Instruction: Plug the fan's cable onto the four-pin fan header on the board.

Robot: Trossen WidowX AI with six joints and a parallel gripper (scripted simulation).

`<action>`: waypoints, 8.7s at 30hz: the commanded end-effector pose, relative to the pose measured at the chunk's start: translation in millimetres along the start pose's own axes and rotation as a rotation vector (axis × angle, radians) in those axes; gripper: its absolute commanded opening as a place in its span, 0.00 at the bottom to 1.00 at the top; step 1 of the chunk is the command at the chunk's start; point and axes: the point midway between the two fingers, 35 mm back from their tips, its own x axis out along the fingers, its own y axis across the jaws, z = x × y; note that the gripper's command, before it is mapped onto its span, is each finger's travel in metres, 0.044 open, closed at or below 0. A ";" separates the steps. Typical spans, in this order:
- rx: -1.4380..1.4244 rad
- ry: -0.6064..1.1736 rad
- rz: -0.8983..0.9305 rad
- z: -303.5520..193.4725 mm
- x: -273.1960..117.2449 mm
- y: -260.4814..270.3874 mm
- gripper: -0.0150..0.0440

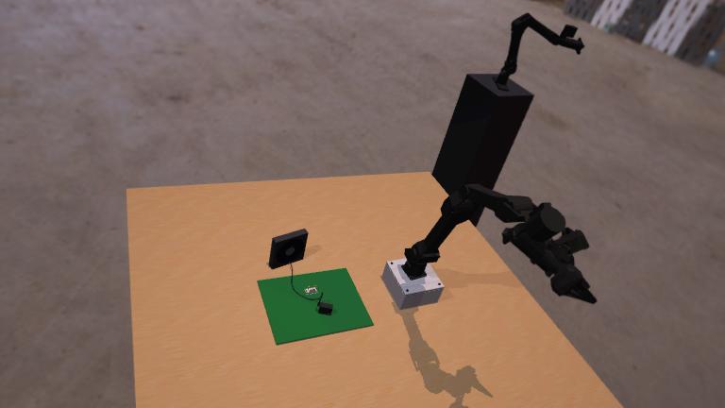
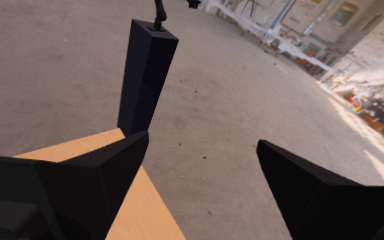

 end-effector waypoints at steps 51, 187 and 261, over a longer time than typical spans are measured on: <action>2.697 0.764 -1.410 -478.1 -435.4 169.3 1.00; 2.828 0.498 -1.842 -497.4 -484.9 158.5 0.25; 2.015 0.641 -3.162 -552.0 -529.3 176.6 0.25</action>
